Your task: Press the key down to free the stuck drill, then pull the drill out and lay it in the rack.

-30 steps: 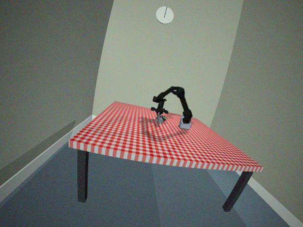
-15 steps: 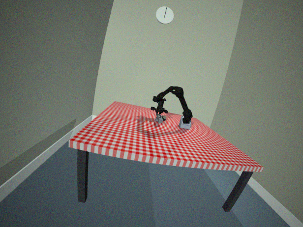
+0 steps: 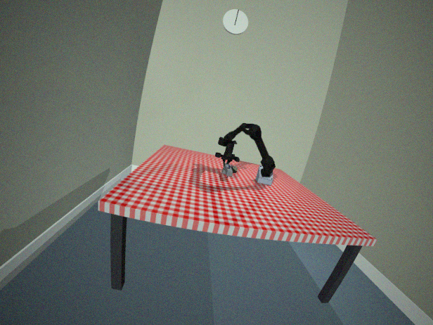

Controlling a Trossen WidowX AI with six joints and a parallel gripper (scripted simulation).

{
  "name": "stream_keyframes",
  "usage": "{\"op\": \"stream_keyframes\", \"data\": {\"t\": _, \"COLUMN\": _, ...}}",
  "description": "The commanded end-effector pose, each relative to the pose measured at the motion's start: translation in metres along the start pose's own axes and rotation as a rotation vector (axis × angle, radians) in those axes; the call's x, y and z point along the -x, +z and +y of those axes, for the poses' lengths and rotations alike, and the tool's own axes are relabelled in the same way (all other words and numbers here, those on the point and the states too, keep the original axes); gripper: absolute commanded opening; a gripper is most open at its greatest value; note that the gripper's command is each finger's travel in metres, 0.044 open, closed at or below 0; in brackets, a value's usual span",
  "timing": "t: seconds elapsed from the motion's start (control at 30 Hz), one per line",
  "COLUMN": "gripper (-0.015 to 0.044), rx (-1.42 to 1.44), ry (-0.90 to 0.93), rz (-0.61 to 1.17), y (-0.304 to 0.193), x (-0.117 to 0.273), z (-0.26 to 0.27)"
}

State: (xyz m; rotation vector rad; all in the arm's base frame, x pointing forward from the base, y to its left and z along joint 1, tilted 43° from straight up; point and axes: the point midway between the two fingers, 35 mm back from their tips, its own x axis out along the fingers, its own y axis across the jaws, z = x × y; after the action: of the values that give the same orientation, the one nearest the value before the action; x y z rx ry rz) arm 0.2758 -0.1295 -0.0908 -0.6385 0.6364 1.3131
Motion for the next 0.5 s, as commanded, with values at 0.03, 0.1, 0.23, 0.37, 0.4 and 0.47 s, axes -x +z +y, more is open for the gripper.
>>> {"op": "stream_keyframes", "data": {"t": 0.03, "gripper": 0.0158, "rx": -0.001, "ry": 0.0, "rz": 0.0, "y": 0.0009, "x": 0.0001, "z": 0.0}}
{"op": "stream_keyframes", "data": {"t": 0.1, "gripper": 0.021, "rx": -0.001, "ry": 0.0, "rz": 0.0, "y": 0.0009, "x": 0.0001, "z": 0.0}}
{"op": "stream_keyframes", "data": {"t": 0.23, "gripper": 0.0315, "rx": -0.001, "ry": 0.0, "rz": 0.001, "y": 0.0016, "x": -0.0001, "z": -0.0001}}
{"op": "stream_keyframes", "data": {"t": 0.37, "gripper": 0.042, "rx": 0.0, "ry": 0.001, "rz": 0.002, "y": 0.0041, "x": -0.0009, "z": -0.0006}}
{"op": "stream_keyframes", "data": {"t": 0.4, "gripper": 0.044, "rx": 0.0, "ry": 0.001, "rz": 0.002, "y": 0.0045, "x": -0.001, "z": -0.0008}}
{"op": "stream_keyframes", "data": {"t": 0.47, "gripper": 0.044, "rx": 0.0, "ry": 0.001, "rz": 0.002, "y": 0.0052, "x": -0.0011, "z": -0.001}}
